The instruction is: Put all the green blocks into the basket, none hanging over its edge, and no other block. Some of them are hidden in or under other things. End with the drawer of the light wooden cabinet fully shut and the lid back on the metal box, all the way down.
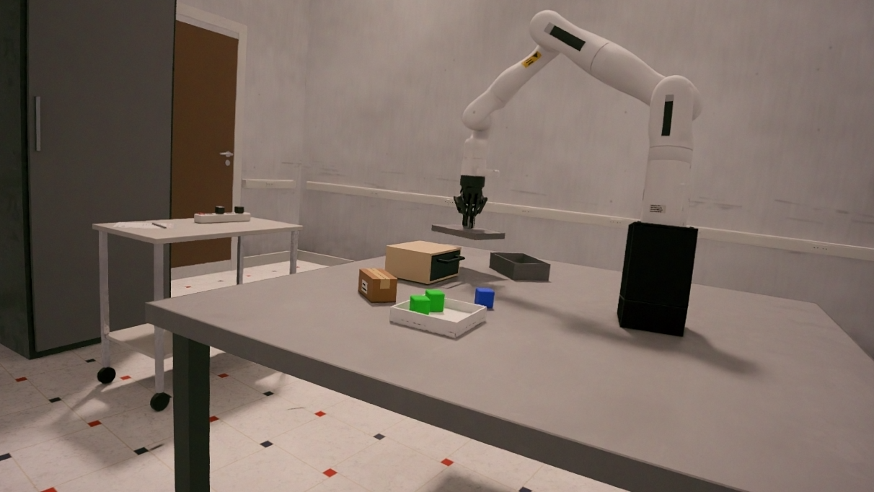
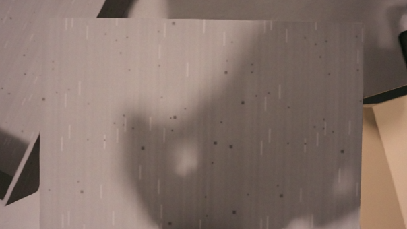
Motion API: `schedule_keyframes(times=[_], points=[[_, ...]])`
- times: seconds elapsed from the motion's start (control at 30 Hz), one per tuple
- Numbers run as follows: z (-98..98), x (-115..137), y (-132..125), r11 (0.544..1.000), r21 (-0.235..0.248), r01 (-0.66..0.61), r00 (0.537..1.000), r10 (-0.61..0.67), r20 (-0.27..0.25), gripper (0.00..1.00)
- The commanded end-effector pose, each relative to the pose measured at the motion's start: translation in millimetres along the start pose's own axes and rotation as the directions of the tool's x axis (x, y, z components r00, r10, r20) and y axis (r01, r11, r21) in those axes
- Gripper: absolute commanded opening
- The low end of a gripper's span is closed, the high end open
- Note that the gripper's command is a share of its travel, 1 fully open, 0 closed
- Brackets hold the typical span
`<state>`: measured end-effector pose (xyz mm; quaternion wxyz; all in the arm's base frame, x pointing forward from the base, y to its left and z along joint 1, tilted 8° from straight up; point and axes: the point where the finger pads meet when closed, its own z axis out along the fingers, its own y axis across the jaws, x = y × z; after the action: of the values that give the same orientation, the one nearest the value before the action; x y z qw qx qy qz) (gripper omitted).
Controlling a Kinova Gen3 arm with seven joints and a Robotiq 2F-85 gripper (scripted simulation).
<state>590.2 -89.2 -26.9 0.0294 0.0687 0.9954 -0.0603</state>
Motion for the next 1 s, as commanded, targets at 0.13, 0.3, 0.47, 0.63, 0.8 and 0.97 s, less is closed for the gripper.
schedule_keyframes(times=[0.13,0.3,0.47,0.63,0.8,0.97], points=[[-26.2,-0.9,0.1,1.000,0.000,0.000,1.000,0.000,0.002,0.10],[-34.1,-0.8,0.1,1.000,0.000,0.000,1.000,0.000,0.002,0.10],[-36.2,-0.8,0.1,1.000,0.000,0.000,1.000,0.000,0.002,0.10],[-37.0,-0.8,0.1,1.000,0.000,0.000,1.000,0.000,0.002,0.10],[-36.9,2.0,-5.5,1.000,-0.001,-0.016,1.000,0.016,0.003,0.10],[-36.5,17.0,-32.0,0.996,-0.003,-0.092,0.996,0.092,0.003,0.10]])
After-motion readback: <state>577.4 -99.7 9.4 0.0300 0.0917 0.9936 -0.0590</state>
